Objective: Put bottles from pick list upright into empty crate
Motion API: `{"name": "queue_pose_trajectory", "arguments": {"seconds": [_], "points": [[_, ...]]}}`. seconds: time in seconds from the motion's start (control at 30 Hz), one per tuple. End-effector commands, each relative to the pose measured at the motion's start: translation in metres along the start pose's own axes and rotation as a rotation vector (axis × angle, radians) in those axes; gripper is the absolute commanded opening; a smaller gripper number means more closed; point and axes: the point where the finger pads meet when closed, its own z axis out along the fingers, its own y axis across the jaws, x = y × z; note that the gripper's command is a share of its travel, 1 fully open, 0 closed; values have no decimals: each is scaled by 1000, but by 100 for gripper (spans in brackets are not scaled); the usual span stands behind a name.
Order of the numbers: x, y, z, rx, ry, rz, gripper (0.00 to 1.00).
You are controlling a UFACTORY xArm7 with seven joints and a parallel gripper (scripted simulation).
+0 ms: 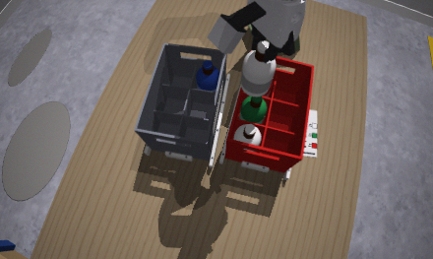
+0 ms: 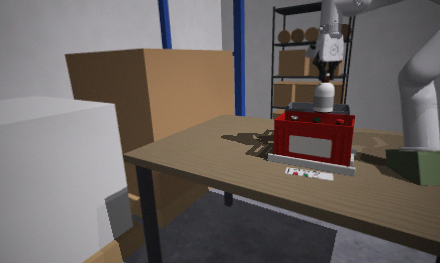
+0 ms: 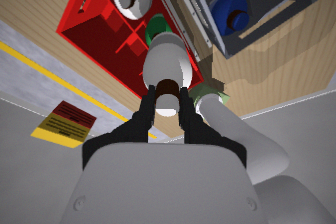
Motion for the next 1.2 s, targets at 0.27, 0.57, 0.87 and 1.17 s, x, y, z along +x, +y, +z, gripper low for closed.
{"name": "queue_pose_trajectory", "arguments": {"seconds": [0.27,0.57,0.87,1.17], "points": [[-24,-8,-2,4,3,0,0],[-38,-12,-2,4,2,0,0],[-55,-17,-2,4,2,0,0],[-68,-21,-2,4,2,0,0]]}}
